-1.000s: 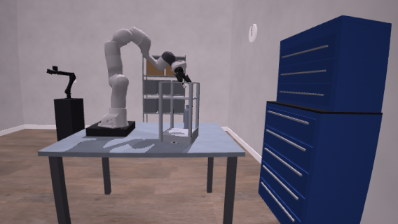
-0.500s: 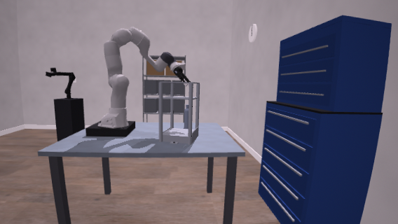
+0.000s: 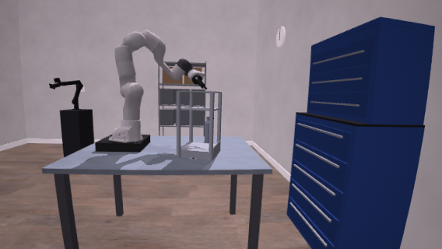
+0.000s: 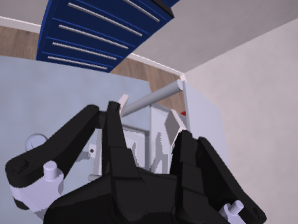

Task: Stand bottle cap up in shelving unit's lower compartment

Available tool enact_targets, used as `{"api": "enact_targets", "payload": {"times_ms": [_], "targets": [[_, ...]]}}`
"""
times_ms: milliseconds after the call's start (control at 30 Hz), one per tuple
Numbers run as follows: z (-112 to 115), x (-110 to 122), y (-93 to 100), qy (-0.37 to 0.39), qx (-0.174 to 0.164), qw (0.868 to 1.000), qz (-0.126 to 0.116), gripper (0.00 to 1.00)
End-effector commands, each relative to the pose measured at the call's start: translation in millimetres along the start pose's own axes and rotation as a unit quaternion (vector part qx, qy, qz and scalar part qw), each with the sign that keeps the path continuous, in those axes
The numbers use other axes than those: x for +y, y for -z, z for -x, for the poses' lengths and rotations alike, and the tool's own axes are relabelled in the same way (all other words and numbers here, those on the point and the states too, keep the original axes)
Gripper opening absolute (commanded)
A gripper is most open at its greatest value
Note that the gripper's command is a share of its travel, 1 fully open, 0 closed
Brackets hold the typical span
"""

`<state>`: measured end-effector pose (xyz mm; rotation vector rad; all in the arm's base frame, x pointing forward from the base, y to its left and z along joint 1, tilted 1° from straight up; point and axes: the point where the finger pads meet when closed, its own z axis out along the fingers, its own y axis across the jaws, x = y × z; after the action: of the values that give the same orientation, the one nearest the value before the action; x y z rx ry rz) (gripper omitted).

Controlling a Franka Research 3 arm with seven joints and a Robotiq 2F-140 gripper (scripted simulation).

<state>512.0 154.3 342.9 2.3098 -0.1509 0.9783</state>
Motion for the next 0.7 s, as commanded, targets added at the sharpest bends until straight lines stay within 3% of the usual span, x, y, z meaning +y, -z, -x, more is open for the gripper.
{"api": "enact_targets", "payload": {"times_ms": [0, 533, 667], "targets": [[-3.4, 0.9, 1.1, 0.083, 0.011, 0.997, -0.001, 0.44], [-11.8, 1.7, 6.2, 0.204, 0.049, 0.978, 0.010, 0.44], [-15.2, 1.7, 8.7, 0.251, 0.064, 0.966, 0.016, 0.44]]}}
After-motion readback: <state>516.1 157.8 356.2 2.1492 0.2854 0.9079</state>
